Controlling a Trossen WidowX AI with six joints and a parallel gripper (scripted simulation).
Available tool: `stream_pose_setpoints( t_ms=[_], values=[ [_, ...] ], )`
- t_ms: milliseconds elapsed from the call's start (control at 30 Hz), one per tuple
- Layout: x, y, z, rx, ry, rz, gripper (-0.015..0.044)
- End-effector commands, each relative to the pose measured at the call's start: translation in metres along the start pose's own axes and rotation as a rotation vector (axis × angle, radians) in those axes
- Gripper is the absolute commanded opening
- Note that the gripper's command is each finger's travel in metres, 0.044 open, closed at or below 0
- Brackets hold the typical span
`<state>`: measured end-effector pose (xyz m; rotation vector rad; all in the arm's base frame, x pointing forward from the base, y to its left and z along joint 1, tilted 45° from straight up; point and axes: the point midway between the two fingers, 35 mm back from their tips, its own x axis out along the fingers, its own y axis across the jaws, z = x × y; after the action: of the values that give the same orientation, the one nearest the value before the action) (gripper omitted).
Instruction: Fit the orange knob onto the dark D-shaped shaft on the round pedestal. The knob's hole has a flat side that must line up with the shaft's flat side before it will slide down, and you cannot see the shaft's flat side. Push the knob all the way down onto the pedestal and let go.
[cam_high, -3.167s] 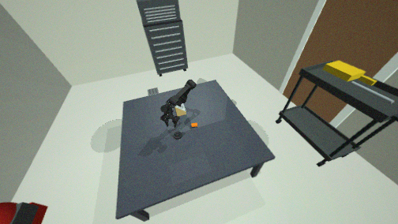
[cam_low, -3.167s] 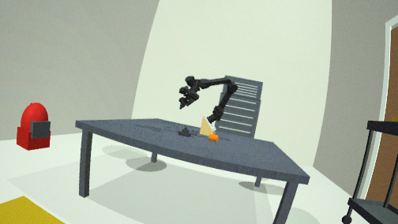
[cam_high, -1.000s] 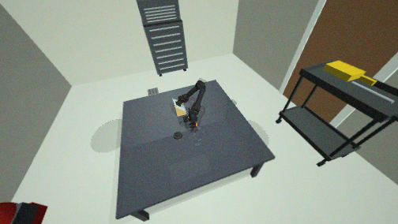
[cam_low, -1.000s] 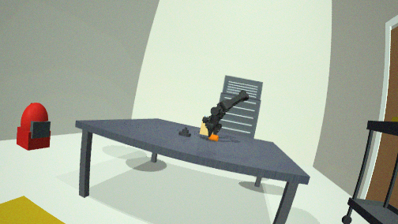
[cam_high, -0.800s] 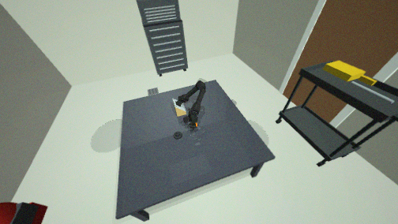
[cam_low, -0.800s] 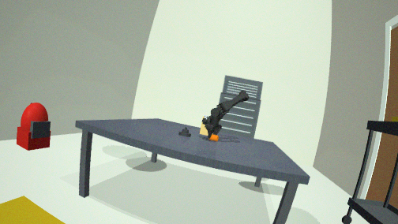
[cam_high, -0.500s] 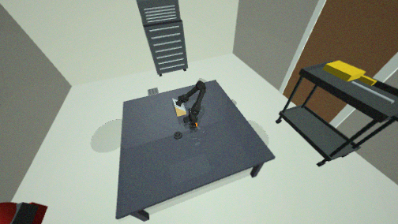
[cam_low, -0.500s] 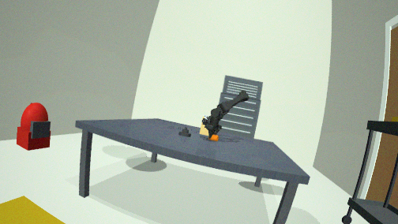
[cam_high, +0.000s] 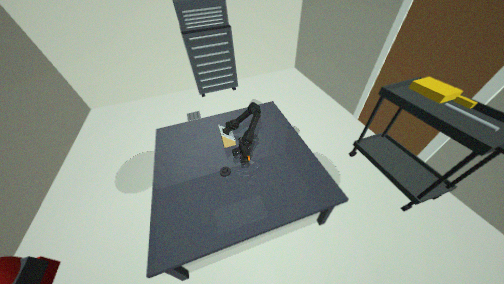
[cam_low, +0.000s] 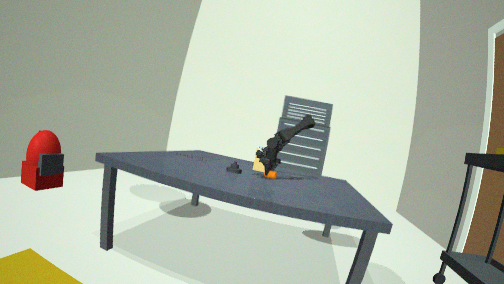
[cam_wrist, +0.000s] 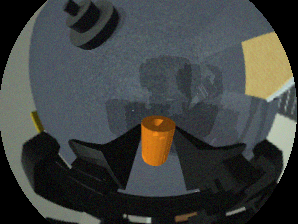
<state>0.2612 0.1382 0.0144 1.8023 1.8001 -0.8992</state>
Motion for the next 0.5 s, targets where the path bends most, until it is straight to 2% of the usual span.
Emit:
stream_pose_setpoints(
  t_ms=[0, 233, 467],
  values=[
    [0.0002, -0.0001, -0.0008, 0.002, 0.006, -0.001, 0.0187],
    [-0.0006, 0.0, -0.0013, 0.001, -0.014, 0.0, 0.0181],
    [-0.0061, 0.0001, -0.0073, 0.0, -0.142, 0.0, 0.0181]
  ],
)
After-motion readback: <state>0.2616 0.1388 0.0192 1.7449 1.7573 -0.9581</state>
